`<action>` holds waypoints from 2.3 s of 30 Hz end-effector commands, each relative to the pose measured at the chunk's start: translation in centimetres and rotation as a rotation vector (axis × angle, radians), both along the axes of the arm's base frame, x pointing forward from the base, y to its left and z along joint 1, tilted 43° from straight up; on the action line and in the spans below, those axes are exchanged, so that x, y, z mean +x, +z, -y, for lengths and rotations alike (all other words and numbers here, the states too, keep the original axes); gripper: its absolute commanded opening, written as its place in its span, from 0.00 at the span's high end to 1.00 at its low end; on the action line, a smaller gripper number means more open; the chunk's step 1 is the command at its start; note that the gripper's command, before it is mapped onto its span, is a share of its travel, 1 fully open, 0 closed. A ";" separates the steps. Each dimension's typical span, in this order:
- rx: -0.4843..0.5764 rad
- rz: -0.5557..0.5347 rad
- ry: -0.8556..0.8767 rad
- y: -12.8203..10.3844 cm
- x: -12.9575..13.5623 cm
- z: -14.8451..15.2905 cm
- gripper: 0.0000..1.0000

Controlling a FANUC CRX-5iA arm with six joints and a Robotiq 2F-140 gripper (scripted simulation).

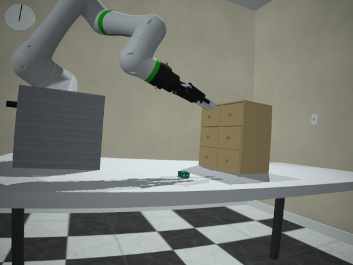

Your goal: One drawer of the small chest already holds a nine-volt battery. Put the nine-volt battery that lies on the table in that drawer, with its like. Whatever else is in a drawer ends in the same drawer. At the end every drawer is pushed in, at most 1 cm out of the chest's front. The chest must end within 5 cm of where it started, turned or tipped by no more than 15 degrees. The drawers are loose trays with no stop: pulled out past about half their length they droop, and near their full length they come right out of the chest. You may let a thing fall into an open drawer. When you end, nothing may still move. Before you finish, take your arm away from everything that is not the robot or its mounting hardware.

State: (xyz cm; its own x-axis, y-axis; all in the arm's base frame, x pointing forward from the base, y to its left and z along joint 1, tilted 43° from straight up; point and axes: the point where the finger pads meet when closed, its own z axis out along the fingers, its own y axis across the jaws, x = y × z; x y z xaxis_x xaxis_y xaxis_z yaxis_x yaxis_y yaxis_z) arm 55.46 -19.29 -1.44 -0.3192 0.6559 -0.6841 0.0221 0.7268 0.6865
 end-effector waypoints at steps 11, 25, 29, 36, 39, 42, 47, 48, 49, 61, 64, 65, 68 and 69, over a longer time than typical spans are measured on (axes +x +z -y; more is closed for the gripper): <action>0.000 0.000 0.000 0.0 0.2 0.0 0.80; 0.000 0.000 0.000 -0.7 3.2 -0.5 0.80; 0.000 0.000 0.000 -1.0 4.5 -0.8 0.80; 0.000 0.000 0.000 -1.4 6.2 -1.1 0.80; 0.000 0.000 0.000 -1.4 6.5 -1.1 0.80; 0.000 0.000 0.000 -1.4 6.5 -1.1 0.80; 0.000 0.000 0.000 -1.4 6.5 -1.1 0.80; 0.000 0.000 0.000 -1.4 6.5 -1.1 0.80; 0.000 0.000 0.000 -1.4 6.5 -1.1 0.80; 0.000 0.000 0.000 -1.4 6.5 -1.1 0.80; 0.000 0.000 0.000 -1.4 6.5 -1.1 0.80; 0.000 0.000 0.000 -1.4 6.5 -1.1 0.80; 0.000 0.000 0.000 -1.4 6.6 -1.1 0.80; 0.000 0.000 0.000 -1.4 6.6 -1.1 0.80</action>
